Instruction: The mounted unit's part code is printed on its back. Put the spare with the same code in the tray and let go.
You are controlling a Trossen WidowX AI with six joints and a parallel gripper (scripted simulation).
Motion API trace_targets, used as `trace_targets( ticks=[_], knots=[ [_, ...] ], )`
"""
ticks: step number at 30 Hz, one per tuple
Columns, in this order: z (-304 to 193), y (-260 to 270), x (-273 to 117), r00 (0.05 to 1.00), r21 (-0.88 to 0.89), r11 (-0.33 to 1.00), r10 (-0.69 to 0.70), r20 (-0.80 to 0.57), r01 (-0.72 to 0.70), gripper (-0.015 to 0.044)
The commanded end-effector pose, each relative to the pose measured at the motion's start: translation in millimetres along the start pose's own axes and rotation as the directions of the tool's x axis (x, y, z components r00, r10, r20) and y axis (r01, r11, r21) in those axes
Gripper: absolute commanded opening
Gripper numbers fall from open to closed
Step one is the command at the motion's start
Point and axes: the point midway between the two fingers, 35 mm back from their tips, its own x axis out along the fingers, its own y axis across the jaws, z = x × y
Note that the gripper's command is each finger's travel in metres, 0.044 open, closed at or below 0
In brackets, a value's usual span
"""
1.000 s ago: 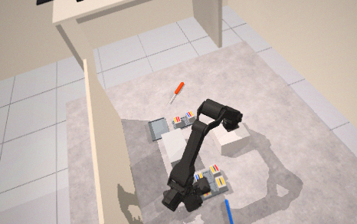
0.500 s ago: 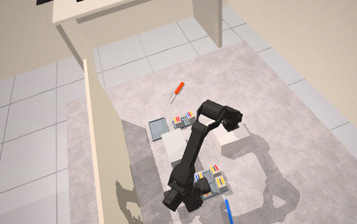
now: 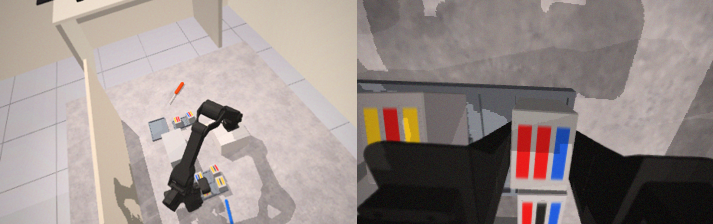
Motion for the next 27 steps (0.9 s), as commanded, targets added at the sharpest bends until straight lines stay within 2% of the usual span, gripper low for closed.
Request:
trace_targets(
  ticks=[1, 8, 16, 24, 27],
  knots=[
    [0, 0, 0, 1.0, 0.0, 1.0, 0.0, 0.0, 0.0, 0.0],
    [1, -1, -7, 1.0, 0.0, 1.0, 0.0, 0.0, 0.0, 0.0],
    [0, 0, -78, 1.0, 0.001, 1.0, 0.003, 0.003, -0.003, 0.0],
    [1, -1, -77, 1.0, 0.005, 1.0, -0.003, 0.001, 0.003, 0.0],
    [2, -2, -87, 1.0, 0.005, 1.0, -0.002, 0.002, 0.002, 0.0]
  ],
)
